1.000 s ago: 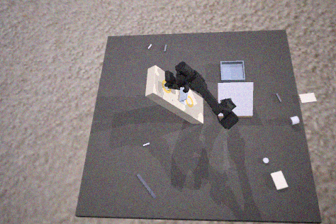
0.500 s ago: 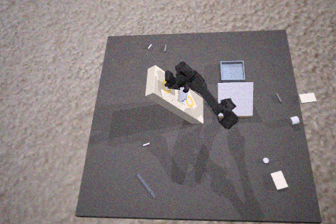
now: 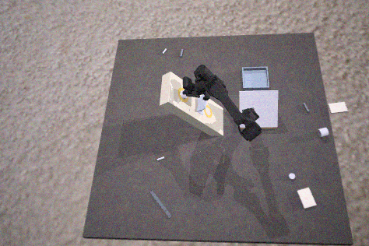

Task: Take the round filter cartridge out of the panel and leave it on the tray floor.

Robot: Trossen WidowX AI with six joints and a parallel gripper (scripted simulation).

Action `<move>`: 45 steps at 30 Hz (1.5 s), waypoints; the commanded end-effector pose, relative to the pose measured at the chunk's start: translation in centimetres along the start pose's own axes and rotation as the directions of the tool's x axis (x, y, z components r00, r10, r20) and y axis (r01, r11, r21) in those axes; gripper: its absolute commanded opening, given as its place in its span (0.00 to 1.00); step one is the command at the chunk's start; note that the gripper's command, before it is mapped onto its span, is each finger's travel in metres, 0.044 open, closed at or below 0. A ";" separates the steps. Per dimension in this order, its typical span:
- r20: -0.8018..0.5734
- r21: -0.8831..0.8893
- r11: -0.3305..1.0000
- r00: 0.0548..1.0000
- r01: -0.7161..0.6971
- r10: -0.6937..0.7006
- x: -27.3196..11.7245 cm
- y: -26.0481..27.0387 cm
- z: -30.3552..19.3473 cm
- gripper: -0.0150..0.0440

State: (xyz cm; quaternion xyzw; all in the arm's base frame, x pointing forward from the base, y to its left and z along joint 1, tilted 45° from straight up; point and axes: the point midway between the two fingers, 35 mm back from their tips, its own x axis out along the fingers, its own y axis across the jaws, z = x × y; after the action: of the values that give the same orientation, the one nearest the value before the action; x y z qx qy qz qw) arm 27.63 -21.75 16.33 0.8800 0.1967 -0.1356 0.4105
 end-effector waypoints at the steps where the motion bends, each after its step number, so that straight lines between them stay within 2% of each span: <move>1: 0.015 0.006 1.000 1.000 0.007 -0.007 -1.5 -0.1 0.6 0.25; 13: 0.002 -0.005 1.000 1.000 0.014 -0.014 -5.8 0.0 0.0 0.25; 40: 0.001 -0.005 1.000 1.000 0.014 -0.014 -4.9 -7.6 -0.9 0.25; 43: 0.000 0.014 1.000 1.000 0.026 -0.026 -4.9 -7.1 -0.6 0.39; 45: 0.000 0.014 1.000 1.000 0.026 -0.026 -4.9 -7.1 -0.6 0.41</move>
State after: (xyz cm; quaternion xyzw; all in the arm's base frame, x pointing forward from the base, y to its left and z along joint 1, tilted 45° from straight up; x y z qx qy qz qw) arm 20.06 -18.19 13.84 0.8804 0.2072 -0.1421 0.4022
